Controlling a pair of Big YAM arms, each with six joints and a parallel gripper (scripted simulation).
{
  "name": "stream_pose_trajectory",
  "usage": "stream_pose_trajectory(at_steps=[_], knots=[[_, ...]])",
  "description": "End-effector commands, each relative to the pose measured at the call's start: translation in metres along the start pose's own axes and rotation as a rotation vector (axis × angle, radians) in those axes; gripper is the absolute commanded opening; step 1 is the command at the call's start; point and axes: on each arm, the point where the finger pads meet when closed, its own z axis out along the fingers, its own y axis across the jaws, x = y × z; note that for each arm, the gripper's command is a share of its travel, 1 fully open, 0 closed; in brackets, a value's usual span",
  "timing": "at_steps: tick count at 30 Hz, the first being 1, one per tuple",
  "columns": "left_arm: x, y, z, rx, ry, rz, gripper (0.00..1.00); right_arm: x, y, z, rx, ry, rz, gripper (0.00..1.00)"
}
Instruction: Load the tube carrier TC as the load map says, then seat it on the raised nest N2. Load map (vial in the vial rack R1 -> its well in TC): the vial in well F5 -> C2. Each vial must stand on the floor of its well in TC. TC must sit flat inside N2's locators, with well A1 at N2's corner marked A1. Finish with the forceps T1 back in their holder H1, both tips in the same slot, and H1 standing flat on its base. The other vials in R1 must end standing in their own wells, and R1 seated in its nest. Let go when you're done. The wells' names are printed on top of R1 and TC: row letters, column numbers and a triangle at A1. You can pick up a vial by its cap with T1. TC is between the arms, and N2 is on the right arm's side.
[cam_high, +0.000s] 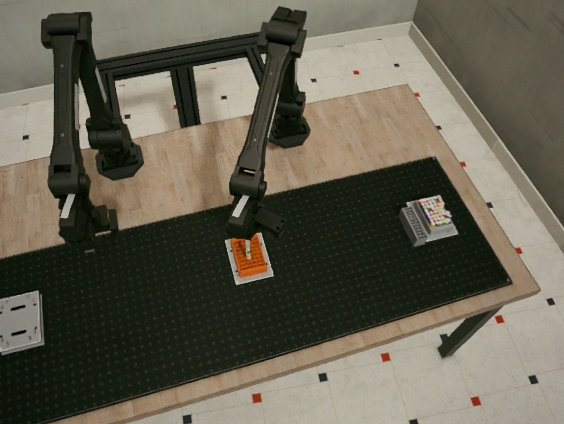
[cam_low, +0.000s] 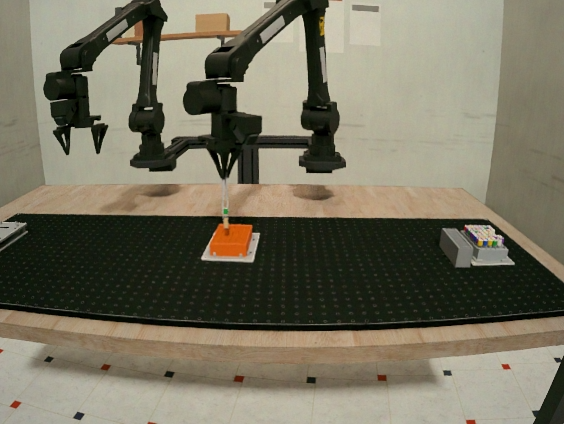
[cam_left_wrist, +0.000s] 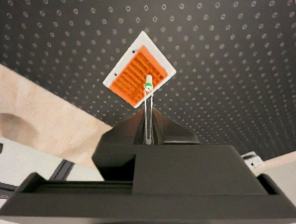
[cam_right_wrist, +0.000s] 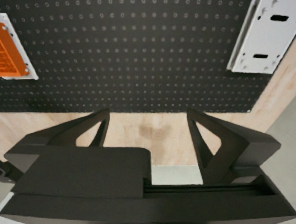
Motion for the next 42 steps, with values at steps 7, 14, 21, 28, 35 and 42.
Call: stream_pose_trajectory(at_steps=[7, 14, 21, 28, 35, 42], knots=[[-0.002, -0.0033, 0.003, 0.009, 0.001, -0.006, 0.09, -0.0006, 0.0002, -0.0004, -0.004, 0.014, -0.008, 1.0], [-0.0025, -0.0045, 0.0033, 0.014, -0.001, -0.006, 0.09, -0.0006, 0.0002, -0.0004, -0.004, 0.014, -0.008, 1.0], [-0.0023, -0.0034, 0.0044, 0.013, -0.001, -0.006, 0.09, -0.0006, 0.0002, -0.0004, -0.004, 0.014, -0.008, 1.0], [-0.0022, -0.0023, 0.0053, 0.01, 0.0, -0.006, 0.09, -0.0006, 0.0002, -0.0004, -0.004, 0.014, -0.008, 1.0], [-0.0033, -0.0057, 0.0042, 0.02, -0.004, -0.006, 0.09, -0.0006, 0.0002, -0.0004, -0.004, 0.014, -0.008, 1.0], [-0.0026, -0.0022, 0.0065, 0.01, -0.001, -0.006, 0.09, -0.0006, 0.0002, -0.0004, -0.004, 0.014, -0.008, 1.0]])
